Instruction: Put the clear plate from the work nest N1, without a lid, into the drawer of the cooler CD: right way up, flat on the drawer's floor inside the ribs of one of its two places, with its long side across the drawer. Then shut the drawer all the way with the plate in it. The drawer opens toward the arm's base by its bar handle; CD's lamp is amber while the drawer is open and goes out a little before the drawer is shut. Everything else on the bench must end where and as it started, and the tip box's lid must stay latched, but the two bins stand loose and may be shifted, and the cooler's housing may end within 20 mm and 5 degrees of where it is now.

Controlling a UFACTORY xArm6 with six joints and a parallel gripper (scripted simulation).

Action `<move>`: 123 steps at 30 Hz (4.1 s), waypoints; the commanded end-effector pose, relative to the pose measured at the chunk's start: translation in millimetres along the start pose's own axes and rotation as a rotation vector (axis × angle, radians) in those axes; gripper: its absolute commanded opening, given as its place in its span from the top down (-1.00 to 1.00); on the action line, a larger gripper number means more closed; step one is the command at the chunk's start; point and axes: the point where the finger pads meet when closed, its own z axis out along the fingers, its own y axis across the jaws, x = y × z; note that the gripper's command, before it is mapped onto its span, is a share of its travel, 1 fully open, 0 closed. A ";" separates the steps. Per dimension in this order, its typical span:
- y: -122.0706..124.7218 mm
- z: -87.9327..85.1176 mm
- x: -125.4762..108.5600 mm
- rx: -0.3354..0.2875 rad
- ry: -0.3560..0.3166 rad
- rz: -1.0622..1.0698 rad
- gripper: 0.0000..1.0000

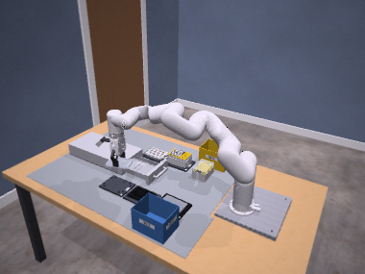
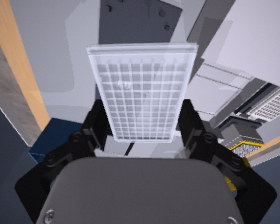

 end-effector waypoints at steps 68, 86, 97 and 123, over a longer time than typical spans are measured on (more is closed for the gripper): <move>143.7 -0.1 -91.8 -0.007 0.021 -1.269 1.00; 146.5 3.2 -93.5 -0.007 0.021 -1.269 1.00; 145.5 21.6 -92.6 -0.007 0.021 -1.269 1.00; 144.7 58.3 -91.5 -0.007 0.021 -1.269 1.00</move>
